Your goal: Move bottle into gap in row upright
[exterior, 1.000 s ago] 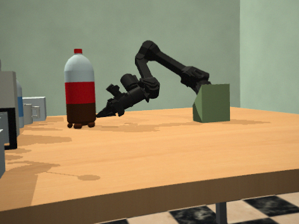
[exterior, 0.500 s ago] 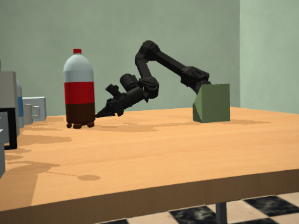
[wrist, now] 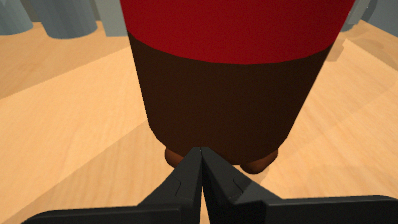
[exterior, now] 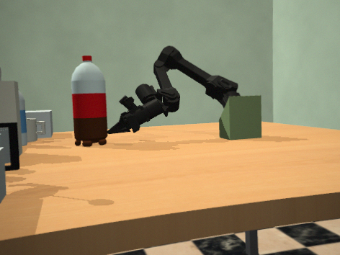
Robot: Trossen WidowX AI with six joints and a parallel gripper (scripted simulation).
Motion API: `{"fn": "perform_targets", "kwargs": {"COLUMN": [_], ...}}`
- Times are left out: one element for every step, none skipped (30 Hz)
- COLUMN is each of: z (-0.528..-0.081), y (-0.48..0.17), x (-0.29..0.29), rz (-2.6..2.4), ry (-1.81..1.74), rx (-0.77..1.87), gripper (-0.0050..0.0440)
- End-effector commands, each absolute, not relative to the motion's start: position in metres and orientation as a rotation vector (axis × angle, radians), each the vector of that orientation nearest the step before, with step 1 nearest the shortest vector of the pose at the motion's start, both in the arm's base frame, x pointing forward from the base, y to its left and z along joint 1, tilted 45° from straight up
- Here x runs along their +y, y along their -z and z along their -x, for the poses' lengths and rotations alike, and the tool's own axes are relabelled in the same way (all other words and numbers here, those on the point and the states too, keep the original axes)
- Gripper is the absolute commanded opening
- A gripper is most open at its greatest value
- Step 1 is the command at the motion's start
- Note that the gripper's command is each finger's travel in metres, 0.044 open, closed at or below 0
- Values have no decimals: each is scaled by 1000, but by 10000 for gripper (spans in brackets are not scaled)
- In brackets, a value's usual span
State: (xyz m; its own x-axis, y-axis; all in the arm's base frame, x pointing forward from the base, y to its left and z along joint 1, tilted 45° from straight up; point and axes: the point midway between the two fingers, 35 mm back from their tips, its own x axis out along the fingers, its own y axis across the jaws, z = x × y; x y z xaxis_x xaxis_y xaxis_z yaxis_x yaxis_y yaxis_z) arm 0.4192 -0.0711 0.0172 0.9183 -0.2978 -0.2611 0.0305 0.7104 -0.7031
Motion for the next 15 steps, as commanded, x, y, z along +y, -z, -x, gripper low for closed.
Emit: {"fn": "perform_targets", "kwargs": {"z": [-426,-428,-430,-430,-430,-432,-432,-433,-433,-433,-433,-433,-433,-433,-433], "y": [-32,-32,-33,-33,-33,-34,-35,-36,-37,-37,-38,-38,-39,-39,-39], "x": [-75,-75,-75,-75,-75,-77,-77,-78,-79,-79,-80,-80,-81,-81,-81], "rz": [765,765,765,765,765,766,766,766,766,766,766,766,766,766,766], "ry": [206,206,205,205,205,203,203,203,203,203,203,203,203,203,204], "rx": [339,339,339,339,339,338,338,338,338,338,338,338,338,338,338], "gripper": [-50,-50,-50,-50,-50,-50,-50,-50,-50,-50,-50,-50,-50,-50,-50]}}
